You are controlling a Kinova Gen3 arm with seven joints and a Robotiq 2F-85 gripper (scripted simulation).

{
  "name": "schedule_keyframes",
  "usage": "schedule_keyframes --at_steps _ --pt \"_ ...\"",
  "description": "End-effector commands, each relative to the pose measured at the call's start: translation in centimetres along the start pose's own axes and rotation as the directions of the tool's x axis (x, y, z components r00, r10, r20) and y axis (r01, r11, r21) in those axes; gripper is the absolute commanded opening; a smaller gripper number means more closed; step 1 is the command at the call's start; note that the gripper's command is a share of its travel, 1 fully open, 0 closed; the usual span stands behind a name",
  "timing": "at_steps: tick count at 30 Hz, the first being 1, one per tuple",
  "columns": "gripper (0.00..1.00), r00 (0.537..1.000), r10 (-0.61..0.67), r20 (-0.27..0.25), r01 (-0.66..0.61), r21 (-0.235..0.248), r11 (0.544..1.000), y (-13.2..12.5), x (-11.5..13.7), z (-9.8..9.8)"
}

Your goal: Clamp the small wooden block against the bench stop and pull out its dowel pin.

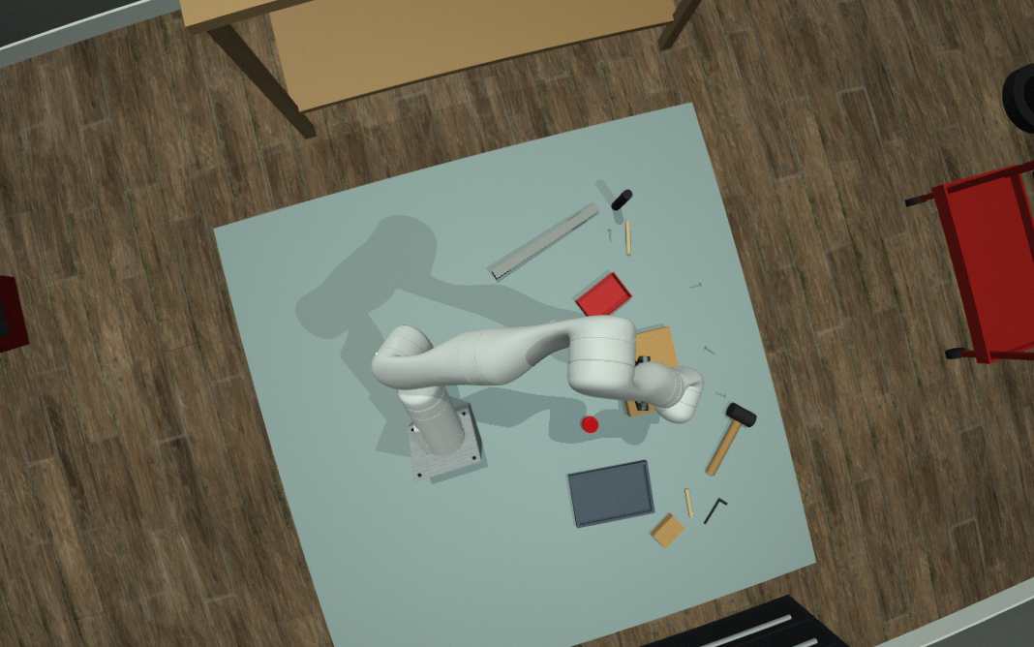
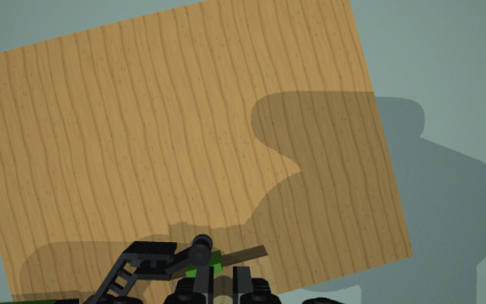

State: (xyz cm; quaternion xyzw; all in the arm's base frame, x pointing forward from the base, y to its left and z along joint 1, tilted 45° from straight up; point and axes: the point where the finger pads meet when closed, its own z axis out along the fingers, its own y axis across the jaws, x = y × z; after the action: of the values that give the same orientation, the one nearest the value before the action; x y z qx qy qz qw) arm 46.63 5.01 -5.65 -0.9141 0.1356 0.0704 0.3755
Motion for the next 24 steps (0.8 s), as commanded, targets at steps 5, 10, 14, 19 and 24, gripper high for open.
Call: schedule_keyframes --at_steps 5,10,14,19,24 --pt "0.10 0.998 0.062 0.004 -0.062 0.001 0.998 -0.22 -0.15 -0.19" --pt "0.10 0.996 0.093 0.004 -0.093 0.001 0.996 -0.22 -0.15 -0.19" --pt "0.10 0.993 0.117 0.005 -0.117 0.001 0.993 -0.22 -0.16 -0.19" --pt "0.10 0.988 0.156 0.005 -0.156 0.001 0.988 -0.23 -0.16 -0.19" --pt "0.10 0.981 0.196 0.005 -0.196 0.001 0.981 -0.23 -0.16 -0.20"
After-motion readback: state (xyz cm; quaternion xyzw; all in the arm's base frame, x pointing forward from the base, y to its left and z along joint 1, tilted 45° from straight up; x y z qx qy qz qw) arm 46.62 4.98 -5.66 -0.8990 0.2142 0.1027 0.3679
